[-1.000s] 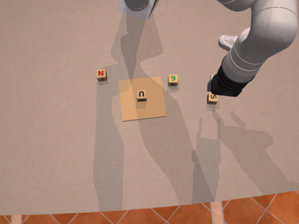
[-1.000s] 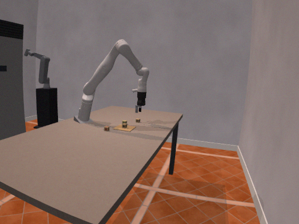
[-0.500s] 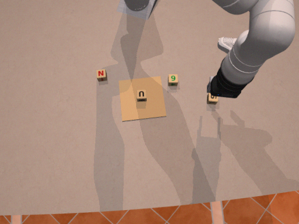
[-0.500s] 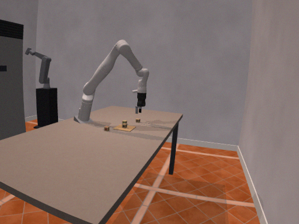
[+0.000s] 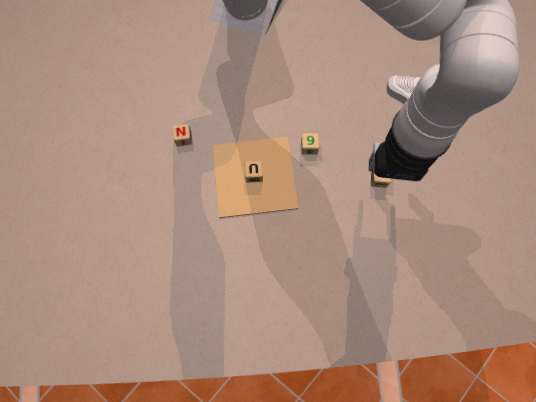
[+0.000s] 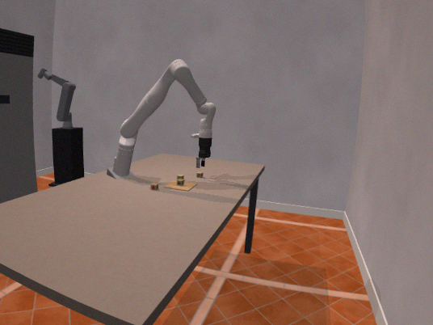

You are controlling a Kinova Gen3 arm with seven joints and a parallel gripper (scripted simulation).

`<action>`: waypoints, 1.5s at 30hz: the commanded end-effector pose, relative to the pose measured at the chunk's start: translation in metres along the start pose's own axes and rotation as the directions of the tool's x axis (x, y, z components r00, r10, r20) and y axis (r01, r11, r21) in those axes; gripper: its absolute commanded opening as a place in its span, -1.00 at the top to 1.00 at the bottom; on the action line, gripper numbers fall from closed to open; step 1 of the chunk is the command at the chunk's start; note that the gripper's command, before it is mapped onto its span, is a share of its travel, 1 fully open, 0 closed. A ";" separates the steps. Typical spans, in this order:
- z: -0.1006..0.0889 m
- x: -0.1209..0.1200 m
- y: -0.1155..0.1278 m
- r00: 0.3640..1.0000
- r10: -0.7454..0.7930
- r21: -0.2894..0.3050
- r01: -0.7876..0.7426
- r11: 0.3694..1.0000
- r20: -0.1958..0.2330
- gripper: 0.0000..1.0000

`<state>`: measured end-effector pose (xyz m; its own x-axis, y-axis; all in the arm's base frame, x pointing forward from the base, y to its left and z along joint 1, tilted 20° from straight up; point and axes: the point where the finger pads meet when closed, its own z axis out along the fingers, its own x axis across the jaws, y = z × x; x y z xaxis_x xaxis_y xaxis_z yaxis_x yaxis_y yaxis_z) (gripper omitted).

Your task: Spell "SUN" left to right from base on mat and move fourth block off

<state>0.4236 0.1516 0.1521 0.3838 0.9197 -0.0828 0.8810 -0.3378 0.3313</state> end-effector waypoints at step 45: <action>0.025 0.000 -0.002 1.000 -0.002 0.004 0.002 1.000 0.003 -1.00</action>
<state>0.4286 0.1463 0.1271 0.3830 0.9196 -0.0876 0.8834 -0.3369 0.3258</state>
